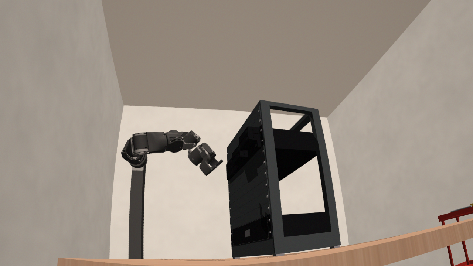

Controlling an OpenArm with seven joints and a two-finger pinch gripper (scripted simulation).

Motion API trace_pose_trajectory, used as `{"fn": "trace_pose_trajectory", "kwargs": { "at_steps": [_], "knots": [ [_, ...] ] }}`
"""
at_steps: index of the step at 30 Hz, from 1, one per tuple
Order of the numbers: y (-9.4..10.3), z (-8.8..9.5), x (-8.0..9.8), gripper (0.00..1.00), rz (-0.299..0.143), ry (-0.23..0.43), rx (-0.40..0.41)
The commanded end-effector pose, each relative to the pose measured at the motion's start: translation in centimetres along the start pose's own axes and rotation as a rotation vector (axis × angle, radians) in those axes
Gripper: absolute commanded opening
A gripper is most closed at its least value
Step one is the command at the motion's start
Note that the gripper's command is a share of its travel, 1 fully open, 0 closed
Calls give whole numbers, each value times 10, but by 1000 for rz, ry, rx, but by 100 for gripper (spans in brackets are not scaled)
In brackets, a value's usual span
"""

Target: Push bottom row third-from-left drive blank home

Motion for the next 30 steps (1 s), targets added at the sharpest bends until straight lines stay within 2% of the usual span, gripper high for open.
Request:
{"fn": "trace_pose_trajectory", "kwargs": {
  "at_steps": [1, 10, 16, 22, 25, 30],
  "knots": [
    [1, 1, 1, 100, -3, 3, 0],
    [1, 1, 1, 100, -4, 6, -2],
    [-1, 3, 1, 100, -8, 37, -23],
    [-4, 7, 2, 100, -20, 105, -83],
    [-5, 7, 2, 100, -23, 117, -95],
    [-9, 11, 6, 100, -47, 220, -190]
  ]
}}
Point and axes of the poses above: the point where the finger pads meet when closed, its own x axis back along the fingers, its own z axis across the jaws, y = z × x, the point moved 9 cm from there along x, back along the fingers, and after that the axes turned 4 degrees about -x, right-handed, at the moved point
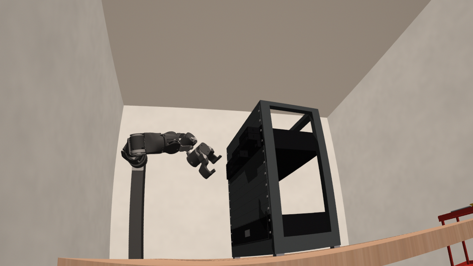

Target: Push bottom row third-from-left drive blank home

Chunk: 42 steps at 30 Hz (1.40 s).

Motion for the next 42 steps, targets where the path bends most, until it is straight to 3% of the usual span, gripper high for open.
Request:
{"fn": "trace_pose_trajectory", "kwargs": {
  "at_steps": [1, 9, 11, 24, 35, 42],
  "knots": [
    [1, 4, 3, 100, -24, 63, -48],
    [-3, 7, 15, 100, -95, 259, -242],
    [-3, 7, 15, 100, -95, 259, -242],
    [1, 0, 46, 100, -282, 506, -524],
    [3, -5, 61, 100, -370, 579, -612],
    [4, -6, 64, 100, -389, 592, -629]
  ]
}}
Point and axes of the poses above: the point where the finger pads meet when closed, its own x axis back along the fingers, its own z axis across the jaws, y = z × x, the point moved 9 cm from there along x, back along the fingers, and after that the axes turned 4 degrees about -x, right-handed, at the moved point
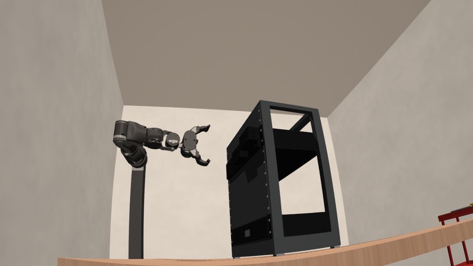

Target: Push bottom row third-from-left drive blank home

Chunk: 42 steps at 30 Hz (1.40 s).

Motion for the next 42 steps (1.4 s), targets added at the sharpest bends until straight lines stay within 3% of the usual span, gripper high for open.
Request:
{"fn": "trace_pose_trajectory", "kwargs": {
  "at_steps": [1, 42],
  "knots": [
    [0, 1, 0, 100, -5, 8, -1],
    [3, 1, -3, 100, -7, 7, -2]
  ]
}}
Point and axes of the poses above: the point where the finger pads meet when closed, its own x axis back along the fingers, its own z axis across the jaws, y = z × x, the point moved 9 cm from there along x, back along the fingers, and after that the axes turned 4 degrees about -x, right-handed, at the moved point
